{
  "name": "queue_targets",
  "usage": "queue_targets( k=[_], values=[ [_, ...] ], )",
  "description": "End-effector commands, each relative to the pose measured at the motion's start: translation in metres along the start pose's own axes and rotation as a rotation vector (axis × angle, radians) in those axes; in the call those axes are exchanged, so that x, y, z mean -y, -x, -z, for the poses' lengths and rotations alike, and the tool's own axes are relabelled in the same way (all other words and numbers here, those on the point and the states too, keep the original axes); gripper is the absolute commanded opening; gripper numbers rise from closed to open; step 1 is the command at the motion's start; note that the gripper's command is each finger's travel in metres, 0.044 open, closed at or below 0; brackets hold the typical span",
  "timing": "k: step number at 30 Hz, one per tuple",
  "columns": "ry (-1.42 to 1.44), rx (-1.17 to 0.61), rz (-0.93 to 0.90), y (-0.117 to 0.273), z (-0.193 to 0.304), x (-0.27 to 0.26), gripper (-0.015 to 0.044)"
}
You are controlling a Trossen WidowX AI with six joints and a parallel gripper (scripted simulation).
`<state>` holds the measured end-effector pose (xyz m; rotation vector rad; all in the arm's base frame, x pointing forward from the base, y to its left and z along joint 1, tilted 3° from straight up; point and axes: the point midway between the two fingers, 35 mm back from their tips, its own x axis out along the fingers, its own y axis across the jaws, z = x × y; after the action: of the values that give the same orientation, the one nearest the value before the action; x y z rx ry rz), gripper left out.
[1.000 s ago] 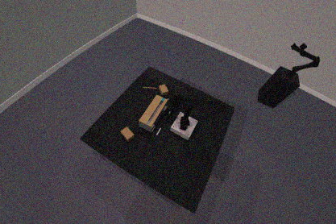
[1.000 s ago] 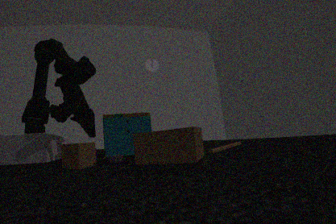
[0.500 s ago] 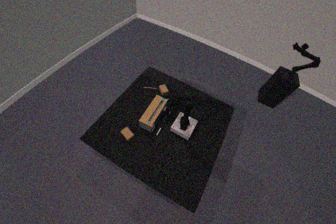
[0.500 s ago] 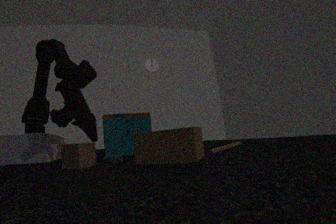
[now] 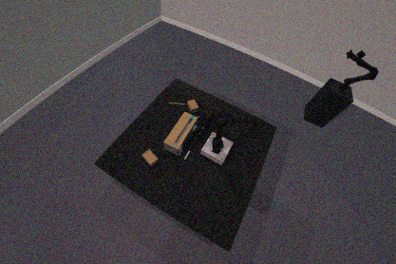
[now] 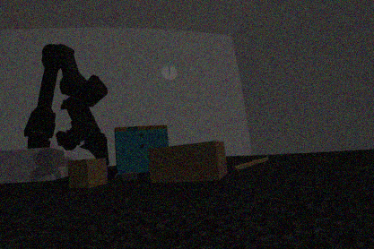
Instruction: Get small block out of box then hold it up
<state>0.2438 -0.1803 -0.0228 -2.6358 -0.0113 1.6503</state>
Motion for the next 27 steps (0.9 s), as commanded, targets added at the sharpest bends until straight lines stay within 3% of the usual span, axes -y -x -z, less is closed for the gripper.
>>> queue_targets(
  k=[1, 11, 18, 21, 24, 27],
  values=[
    [-0.008, 0.006, 0.002, -0.007, -0.005, 0.001, 0.0285],
    [-0.011, 0.005, 0.003, -0.018, -0.011, 0.002, 0.0285],
    [-0.011, 0.005, 0.003, -0.018, -0.011, 0.002, 0.0101],
    [-0.011, 0.005, 0.003, -0.018, -0.011, 0.002, 0.0081],
    [0.018, -0.002, -0.006, -0.013, -0.003, 0.001, 0.0002],
    [0.012, -0.001, -0.003, 0.000, 0.002, 0.000, 0.0000]
  ],
)
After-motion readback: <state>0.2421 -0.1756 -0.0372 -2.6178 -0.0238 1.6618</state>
